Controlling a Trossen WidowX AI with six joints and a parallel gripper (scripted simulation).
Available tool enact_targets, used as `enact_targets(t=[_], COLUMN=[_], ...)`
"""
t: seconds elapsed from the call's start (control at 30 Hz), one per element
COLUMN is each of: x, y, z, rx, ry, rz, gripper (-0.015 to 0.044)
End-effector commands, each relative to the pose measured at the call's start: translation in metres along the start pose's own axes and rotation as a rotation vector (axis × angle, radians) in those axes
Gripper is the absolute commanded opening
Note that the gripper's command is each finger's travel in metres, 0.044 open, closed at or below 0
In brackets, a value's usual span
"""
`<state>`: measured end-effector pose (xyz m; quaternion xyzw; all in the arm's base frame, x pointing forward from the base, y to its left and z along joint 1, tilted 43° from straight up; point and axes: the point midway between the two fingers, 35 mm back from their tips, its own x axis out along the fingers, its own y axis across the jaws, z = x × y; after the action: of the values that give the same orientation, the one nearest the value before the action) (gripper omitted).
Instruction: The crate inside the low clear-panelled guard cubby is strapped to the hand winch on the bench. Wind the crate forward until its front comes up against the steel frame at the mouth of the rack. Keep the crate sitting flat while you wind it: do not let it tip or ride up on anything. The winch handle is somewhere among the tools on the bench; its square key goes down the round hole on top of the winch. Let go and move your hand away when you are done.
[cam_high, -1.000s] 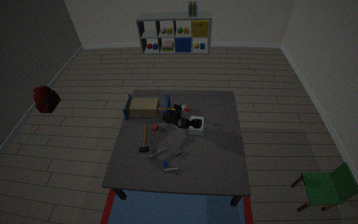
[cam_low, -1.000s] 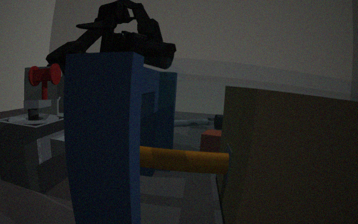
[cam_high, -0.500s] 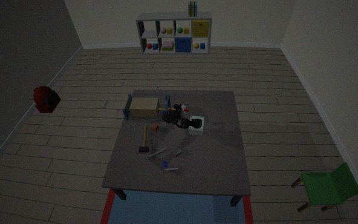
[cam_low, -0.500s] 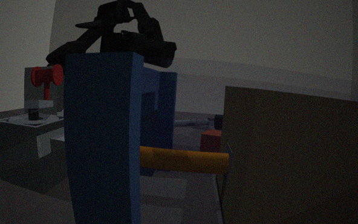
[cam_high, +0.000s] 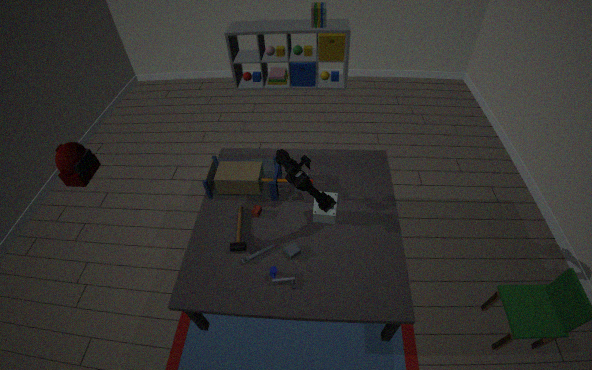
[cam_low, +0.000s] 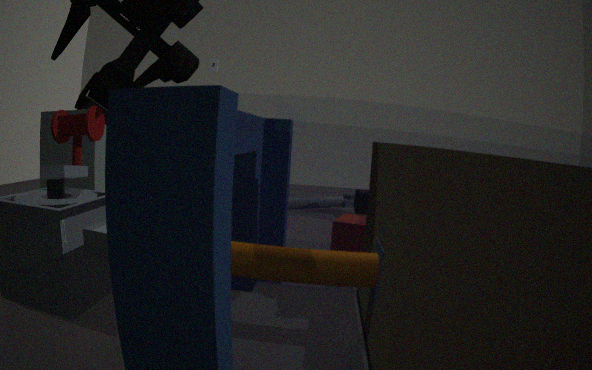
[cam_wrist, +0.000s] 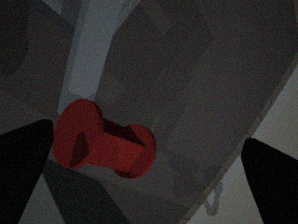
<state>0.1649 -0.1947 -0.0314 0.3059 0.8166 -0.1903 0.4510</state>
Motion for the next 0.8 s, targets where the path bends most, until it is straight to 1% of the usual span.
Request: enact_targets(t=[0.0,0.1,0.17,0.4,0.6,0.77], x=[-0.003,-0.009,-0.01,-0.008,0.038,0.042], y=[-0.021,-0.041,-0.046,-0.045,-0.013,-0.01], z=[0.012,0.02,0.022,0.023,0.026,0.026], rx=[0.089,0.157,0.174,0.174,0.173,0.173], ry=[0.028,0.007,-0.002,-0.002,-0.002,-0.002], rz=[0.324,0.553,0.605,0.605,0.606,0.607], gripper=[0.044,0.044,0.044,0.044,0.044,0.044])
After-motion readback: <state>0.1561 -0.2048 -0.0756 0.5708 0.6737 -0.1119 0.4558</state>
